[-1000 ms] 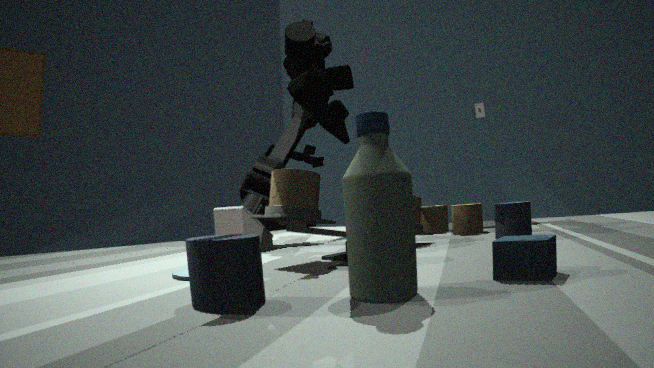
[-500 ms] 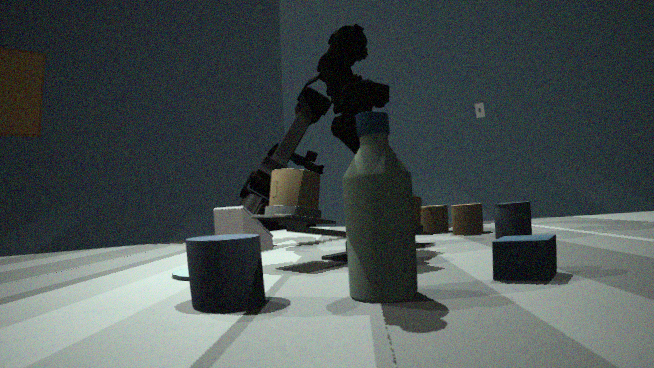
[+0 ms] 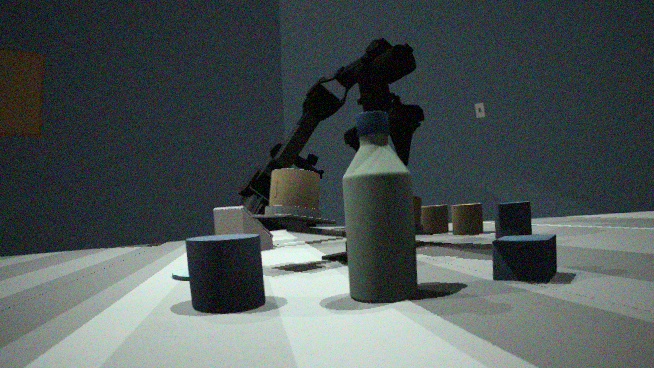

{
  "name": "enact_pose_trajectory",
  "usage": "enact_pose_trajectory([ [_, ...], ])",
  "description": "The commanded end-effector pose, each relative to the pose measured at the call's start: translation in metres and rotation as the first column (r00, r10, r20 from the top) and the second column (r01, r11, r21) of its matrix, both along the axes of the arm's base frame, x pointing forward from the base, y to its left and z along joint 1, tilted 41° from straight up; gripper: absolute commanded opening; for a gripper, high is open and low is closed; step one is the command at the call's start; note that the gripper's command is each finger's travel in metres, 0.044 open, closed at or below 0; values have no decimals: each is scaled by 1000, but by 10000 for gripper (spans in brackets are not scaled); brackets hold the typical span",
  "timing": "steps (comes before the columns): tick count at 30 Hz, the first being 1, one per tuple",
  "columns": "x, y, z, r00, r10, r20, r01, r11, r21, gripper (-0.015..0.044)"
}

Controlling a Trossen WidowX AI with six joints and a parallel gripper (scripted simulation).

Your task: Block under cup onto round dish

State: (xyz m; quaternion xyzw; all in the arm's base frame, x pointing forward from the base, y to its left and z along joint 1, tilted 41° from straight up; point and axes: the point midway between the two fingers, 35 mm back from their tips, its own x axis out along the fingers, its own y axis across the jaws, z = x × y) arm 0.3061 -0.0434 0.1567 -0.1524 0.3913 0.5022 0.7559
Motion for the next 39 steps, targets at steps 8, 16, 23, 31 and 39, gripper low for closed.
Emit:
enact_pose_trajectory([
  [8,16,29,-2,968,241,74,-237,970,-54,440],
  [16,18,36,-10,968,241,75,-237,970,-54,440],
  [23,19,41,-16,968,241,75,-237,970,-54,440],
  [31,21,49,-26,968,241,75,-237,970,-55,440],
  [39,22,57,-36,968,240,75,-237,970,-55,440],
])
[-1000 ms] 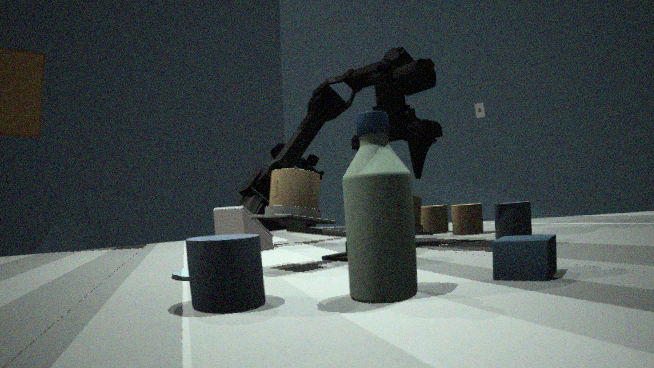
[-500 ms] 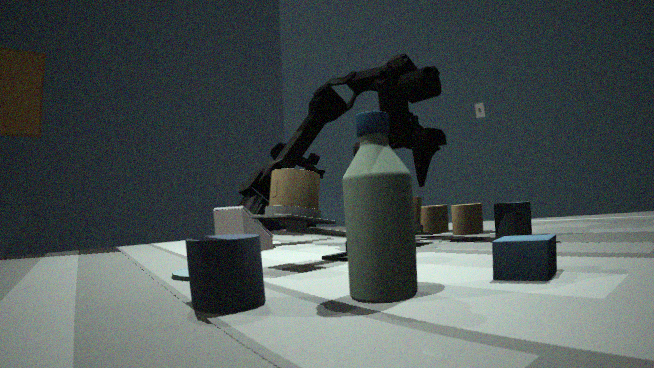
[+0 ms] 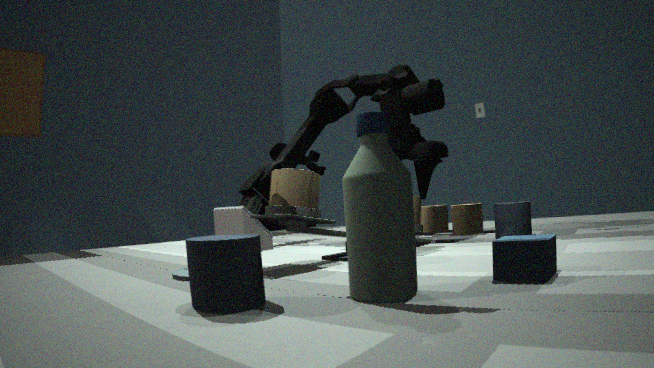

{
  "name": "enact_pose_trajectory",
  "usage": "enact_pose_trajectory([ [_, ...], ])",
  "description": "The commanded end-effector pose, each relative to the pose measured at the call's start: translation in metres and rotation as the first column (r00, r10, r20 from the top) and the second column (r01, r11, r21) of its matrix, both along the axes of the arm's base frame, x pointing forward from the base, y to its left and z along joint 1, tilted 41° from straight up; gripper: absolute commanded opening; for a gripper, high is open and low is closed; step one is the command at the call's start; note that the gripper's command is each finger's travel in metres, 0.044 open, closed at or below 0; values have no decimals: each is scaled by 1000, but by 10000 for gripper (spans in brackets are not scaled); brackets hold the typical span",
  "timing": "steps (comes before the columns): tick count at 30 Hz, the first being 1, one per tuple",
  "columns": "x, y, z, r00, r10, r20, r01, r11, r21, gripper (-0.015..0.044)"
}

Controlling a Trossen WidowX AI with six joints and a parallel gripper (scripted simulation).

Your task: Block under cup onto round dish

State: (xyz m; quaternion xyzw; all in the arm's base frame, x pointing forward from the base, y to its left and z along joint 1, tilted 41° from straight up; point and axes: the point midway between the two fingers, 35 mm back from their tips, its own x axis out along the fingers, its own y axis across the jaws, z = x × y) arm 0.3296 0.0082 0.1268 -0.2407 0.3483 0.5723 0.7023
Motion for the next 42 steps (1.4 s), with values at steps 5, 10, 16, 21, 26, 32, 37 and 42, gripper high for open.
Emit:
enact_pose_trajectory([
  [5,0,10,-12,1000,-1,-10,1,1000,6,440],
  [10,0,16,-18,1000,-1,-9,1,1000,7,440],
  [16,0,22,-25,1000,-1,-9,1,1000,8,440],
  [21,0,26,-29,1000,-1,-9,1,1000,8,440],
  [26,0,26,-29,1000,-1,-9,1,1000,8,367],
  [32,0,26,-29,1000,-1,-9,1,1000,8,328],
  [37,0,26,-29,1000,-1,-9,1,1000,8,255],
  [42,1,23,-26,1000,-5,-9,5,1000,8,124],
])
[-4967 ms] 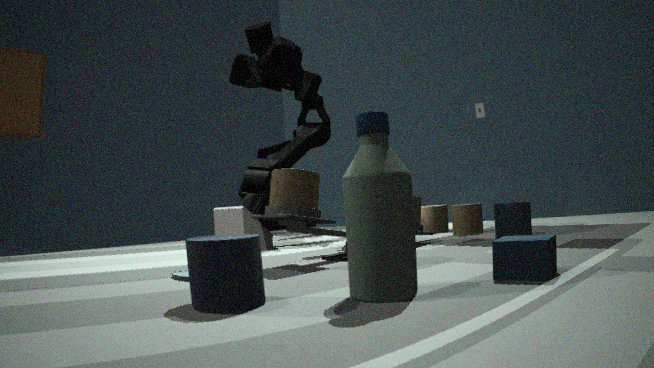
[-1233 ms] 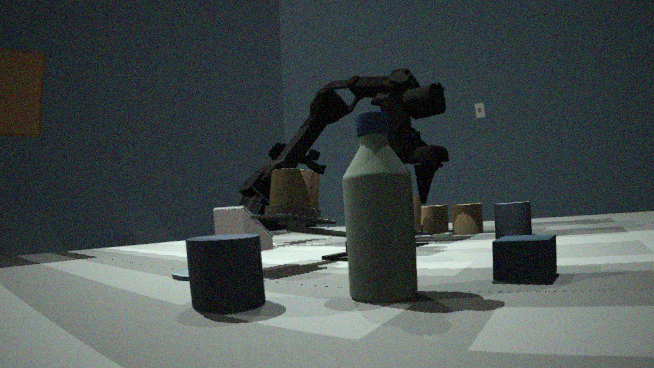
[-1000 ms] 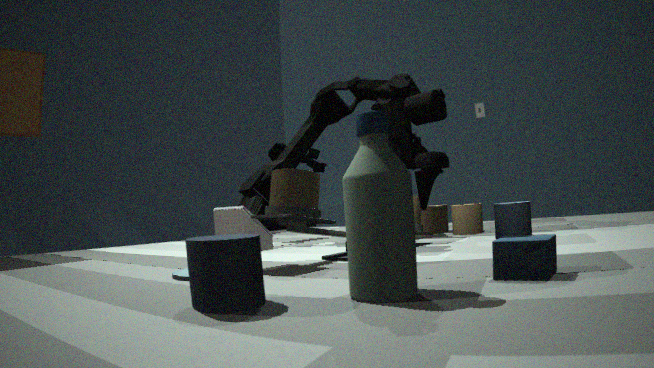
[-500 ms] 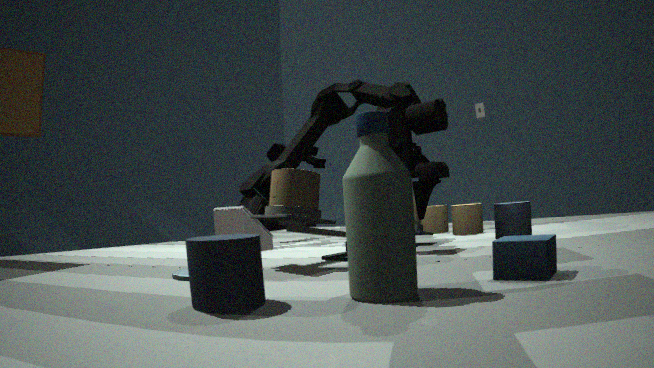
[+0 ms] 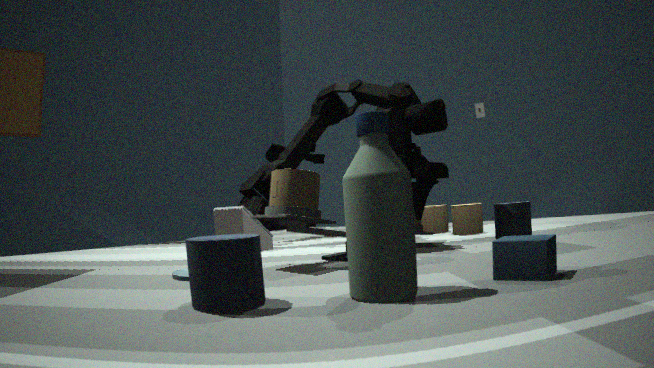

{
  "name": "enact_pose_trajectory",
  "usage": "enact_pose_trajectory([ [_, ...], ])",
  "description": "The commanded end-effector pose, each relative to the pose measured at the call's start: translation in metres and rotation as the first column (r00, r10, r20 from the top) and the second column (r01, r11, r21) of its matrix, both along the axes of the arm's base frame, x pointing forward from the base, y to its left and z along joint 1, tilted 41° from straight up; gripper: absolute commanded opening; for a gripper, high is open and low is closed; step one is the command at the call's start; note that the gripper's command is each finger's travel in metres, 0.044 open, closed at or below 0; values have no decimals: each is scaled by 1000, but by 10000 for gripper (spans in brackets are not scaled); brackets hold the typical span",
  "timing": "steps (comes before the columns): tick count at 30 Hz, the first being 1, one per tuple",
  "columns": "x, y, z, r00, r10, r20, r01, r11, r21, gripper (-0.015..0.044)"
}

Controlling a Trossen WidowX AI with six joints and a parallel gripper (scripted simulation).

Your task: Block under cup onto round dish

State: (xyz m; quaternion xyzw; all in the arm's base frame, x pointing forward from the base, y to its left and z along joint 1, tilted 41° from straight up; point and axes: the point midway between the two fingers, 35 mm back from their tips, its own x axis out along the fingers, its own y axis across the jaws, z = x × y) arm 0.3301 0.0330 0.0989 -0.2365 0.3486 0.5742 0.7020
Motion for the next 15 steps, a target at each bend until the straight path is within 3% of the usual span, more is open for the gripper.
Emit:
enact_pose_trajectory([
  [1,0,-3,3,1000,-6,-2,6,1000,1,97],
  [5,1,-6,7,1000,-10,-2,10,1000,0,0],
  [15,2,-16,17,1000,-21,-1,21,1000,-2,0],
])
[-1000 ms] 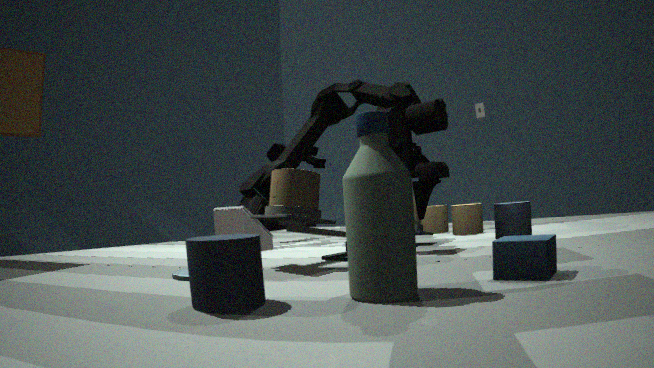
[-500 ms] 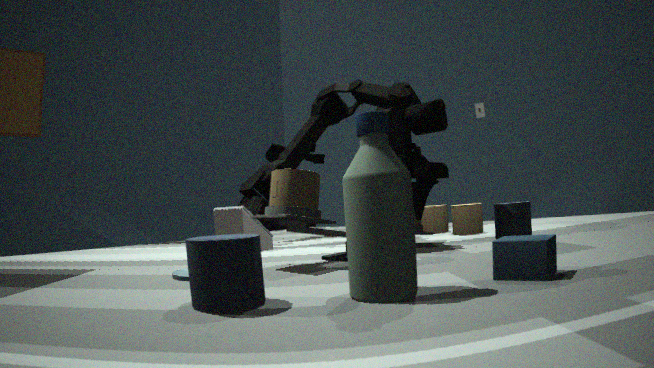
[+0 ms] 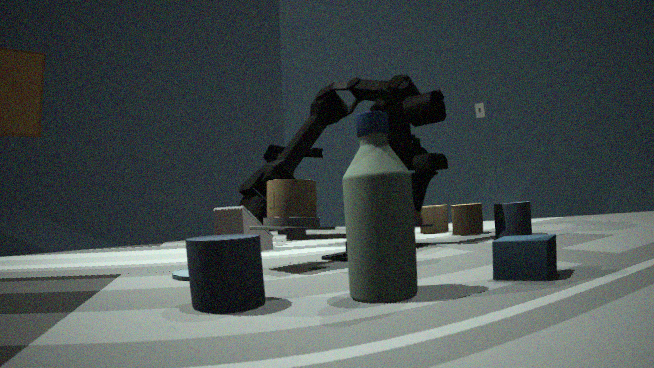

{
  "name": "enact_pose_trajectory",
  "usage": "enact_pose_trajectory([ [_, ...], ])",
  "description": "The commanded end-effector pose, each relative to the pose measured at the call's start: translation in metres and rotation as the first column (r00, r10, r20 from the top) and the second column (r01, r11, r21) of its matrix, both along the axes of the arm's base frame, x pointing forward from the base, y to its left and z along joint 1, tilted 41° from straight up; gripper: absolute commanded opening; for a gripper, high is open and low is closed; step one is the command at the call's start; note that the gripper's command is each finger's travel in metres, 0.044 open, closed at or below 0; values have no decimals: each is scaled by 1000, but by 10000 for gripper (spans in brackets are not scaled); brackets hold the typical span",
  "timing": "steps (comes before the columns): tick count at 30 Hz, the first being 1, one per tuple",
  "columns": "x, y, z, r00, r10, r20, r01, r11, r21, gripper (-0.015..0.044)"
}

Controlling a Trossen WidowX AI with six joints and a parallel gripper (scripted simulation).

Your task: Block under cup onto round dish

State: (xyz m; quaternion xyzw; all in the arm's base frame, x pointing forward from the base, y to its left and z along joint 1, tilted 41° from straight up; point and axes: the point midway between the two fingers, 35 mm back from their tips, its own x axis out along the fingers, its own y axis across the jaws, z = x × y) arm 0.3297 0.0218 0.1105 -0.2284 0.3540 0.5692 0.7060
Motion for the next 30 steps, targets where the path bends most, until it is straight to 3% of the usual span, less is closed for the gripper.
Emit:
enact_pose_trajectory([
  [1,2,-5,6,1000,-2,10,3,1000,-6,0],
  [30,0,-31,34,999,-34,12,34,999,-9,0],
])
